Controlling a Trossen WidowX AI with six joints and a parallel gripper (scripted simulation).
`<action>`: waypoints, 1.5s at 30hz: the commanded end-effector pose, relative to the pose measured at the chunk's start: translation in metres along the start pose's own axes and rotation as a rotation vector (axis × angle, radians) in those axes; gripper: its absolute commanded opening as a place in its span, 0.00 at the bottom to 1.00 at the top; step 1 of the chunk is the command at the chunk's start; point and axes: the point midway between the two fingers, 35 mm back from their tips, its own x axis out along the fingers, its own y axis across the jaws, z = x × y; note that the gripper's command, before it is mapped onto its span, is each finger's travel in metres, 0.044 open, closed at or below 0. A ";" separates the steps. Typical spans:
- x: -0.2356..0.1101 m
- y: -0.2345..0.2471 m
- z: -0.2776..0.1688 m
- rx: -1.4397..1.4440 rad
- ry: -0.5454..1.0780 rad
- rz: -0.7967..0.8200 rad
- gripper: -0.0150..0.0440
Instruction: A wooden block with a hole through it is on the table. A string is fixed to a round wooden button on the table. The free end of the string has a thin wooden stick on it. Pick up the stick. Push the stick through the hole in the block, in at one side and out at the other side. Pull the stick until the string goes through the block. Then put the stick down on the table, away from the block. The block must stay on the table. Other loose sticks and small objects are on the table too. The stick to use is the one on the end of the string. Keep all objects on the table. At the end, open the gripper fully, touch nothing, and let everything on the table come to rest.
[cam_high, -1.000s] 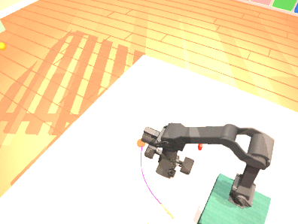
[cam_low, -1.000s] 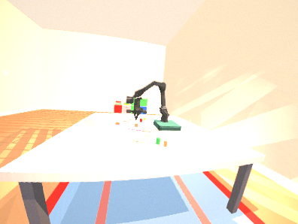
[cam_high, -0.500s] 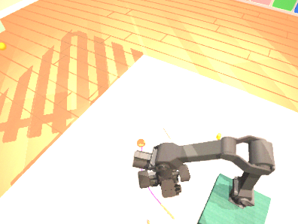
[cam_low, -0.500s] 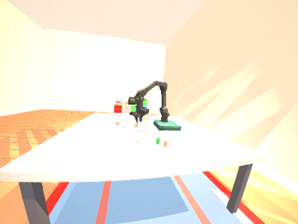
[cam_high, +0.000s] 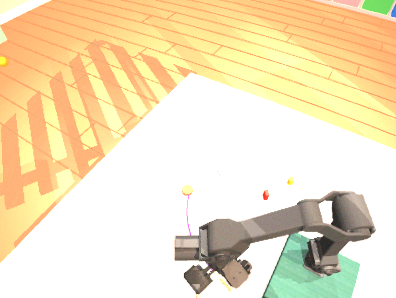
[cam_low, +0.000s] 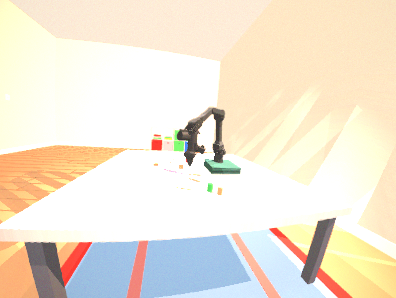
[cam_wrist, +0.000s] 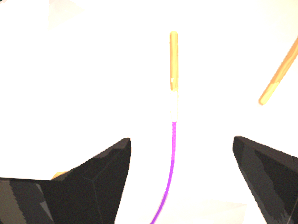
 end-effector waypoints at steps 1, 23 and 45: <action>-0.001 0.000 0.000 -0.006 0.001 -0.001 0.64; 0.013 -0.001 0.000 -0.006 0.001 -0.001 0.46; 0.049 0.000 0.000 -0.006 0.001 -0.001 0.46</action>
